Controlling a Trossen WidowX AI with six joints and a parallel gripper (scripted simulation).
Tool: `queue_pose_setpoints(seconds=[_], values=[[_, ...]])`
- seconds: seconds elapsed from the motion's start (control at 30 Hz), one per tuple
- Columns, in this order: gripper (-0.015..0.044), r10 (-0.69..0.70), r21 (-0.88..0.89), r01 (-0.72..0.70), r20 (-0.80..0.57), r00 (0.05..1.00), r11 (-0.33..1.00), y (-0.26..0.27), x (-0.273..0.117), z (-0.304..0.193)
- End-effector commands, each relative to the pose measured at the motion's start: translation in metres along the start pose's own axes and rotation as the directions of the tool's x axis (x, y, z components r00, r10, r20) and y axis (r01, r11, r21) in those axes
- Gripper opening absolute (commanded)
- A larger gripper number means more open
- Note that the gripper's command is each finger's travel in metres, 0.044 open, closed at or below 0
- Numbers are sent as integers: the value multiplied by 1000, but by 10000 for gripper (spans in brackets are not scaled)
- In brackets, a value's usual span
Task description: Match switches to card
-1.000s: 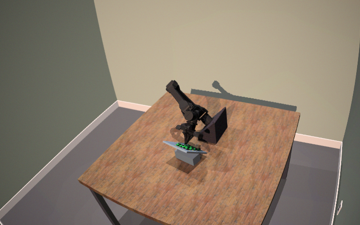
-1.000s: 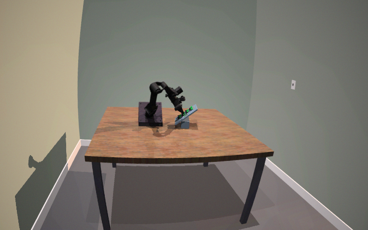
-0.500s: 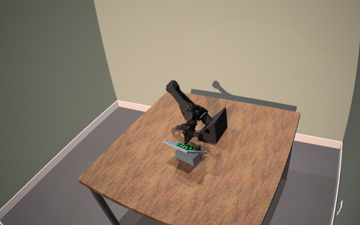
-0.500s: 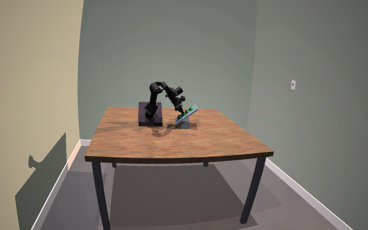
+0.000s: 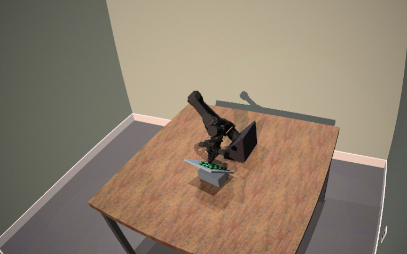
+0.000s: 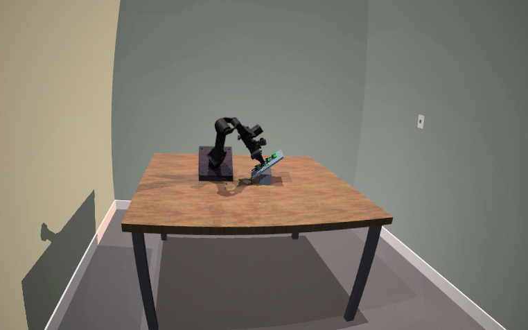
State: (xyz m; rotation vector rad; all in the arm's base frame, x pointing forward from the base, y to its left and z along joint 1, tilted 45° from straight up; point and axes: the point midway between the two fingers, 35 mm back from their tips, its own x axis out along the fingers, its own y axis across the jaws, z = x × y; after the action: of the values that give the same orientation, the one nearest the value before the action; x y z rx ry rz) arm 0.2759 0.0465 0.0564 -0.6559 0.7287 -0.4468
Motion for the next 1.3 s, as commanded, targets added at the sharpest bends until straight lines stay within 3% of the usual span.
queue_pose_setpoints(seconds=[0.0, 0.43, 0.73, 1.13, 1.27], values=[[0, 3, -7, -3, -2, 1000, 1000, 1, 1, -1], [0, 1, -1, -1, -1, 1000, 1000, 0, 0, 0], [0, 6, -8, -6, 21, 1000, 1000, 1, -63, -4], [0, 8, -7, -7, 20, 1000, 1000, 25, -62, -45], [0, 10, -7, -10, 2, 1000, 1000, 27, -40, -44]])
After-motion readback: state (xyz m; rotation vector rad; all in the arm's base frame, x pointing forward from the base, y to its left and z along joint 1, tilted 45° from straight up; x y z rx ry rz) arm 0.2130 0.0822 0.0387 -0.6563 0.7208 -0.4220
